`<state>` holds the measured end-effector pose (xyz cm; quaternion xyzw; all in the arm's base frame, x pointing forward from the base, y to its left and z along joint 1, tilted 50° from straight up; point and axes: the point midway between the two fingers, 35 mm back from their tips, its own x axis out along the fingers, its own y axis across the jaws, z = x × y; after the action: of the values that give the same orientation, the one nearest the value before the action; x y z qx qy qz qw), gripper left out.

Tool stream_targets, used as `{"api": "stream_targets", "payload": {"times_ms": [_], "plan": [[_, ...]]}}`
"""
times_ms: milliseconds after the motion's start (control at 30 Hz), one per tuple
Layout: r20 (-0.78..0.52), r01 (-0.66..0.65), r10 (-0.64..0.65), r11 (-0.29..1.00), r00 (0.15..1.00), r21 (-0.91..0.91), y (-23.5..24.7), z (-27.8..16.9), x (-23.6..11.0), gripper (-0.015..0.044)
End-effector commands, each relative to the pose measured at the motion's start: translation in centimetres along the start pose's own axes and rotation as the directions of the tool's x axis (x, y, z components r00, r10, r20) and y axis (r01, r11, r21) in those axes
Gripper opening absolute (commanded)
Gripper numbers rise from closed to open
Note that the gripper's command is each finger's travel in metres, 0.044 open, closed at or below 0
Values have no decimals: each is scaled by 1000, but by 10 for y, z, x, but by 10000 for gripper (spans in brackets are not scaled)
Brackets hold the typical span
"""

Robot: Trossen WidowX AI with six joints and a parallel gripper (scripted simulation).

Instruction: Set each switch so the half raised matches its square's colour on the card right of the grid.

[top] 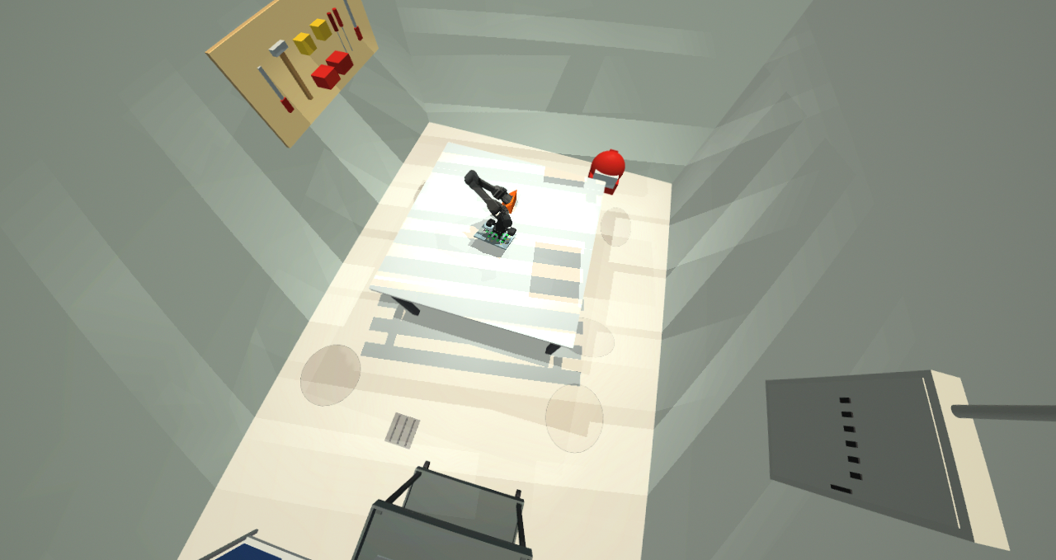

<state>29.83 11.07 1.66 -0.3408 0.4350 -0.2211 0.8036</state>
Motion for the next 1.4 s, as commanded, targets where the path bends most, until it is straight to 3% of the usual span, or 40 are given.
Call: {"api": "stream_targets", "payload": {"times_ms": [0, 1367], "plan": [[-1, 4, -4, 1000, 1000, -8, 0, -2, 1, 0], [-1, 5, -5, 1000, 1000, -8, -1, -2, 6, 0]]}}
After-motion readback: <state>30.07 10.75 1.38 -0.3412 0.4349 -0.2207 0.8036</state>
